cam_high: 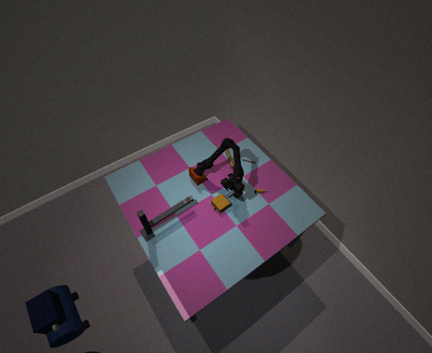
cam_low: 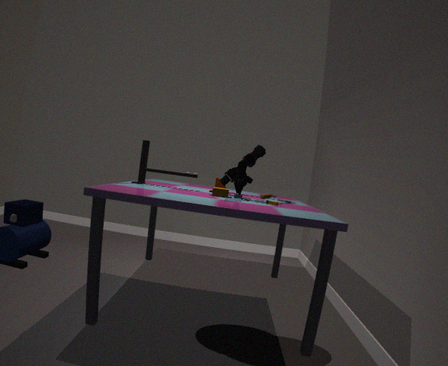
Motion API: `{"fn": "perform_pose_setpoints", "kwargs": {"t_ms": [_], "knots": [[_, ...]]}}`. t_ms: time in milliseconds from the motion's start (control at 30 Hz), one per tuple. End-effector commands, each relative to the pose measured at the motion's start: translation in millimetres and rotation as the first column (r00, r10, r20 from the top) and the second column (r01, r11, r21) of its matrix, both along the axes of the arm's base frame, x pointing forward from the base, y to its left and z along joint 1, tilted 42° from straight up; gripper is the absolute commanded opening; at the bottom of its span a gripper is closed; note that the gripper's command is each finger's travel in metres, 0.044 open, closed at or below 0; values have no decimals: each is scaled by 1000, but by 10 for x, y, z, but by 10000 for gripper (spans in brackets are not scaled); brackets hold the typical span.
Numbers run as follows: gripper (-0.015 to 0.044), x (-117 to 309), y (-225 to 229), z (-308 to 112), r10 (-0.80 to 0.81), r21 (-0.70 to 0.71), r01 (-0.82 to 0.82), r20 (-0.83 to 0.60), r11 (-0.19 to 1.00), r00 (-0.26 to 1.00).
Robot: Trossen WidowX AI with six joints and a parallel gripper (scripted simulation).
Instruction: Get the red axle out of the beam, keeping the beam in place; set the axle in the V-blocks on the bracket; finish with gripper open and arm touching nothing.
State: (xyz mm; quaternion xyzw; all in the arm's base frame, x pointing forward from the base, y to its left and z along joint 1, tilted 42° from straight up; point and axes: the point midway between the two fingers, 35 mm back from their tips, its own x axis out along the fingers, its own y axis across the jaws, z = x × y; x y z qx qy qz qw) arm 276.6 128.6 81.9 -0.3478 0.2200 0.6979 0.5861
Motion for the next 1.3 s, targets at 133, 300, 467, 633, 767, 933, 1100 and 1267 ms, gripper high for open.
{"fn": "perform_pose_setpoints", "kwargs": {"t_ms": [133, 300, 467, 633, 767, 933, 1100, 1267], "knots": [[440, 23, -103, 141, 2, 4, -2, 12, 1000, 1000], [440, 30, -167, 211, 2, 4, -2, 12, 1000, 1000], [440, 36, -232, 282, 2, 3, -2, 12, 1000, 1000], [440, 43, -300, 356, 2, 3, -2, 12, 1000, 1000], [440, 151, -408, 162, -15, -5, 15, -4, 1000, 1000], [440, 402, -877, -237, -40, -21, 39, -20, 999, 999], [440, 522, -1502, -799, -67, -20, 66, -44, 998, 997], [440, 520, -1681, -971, -68, -15, 68, -46, 998, 997]]}}
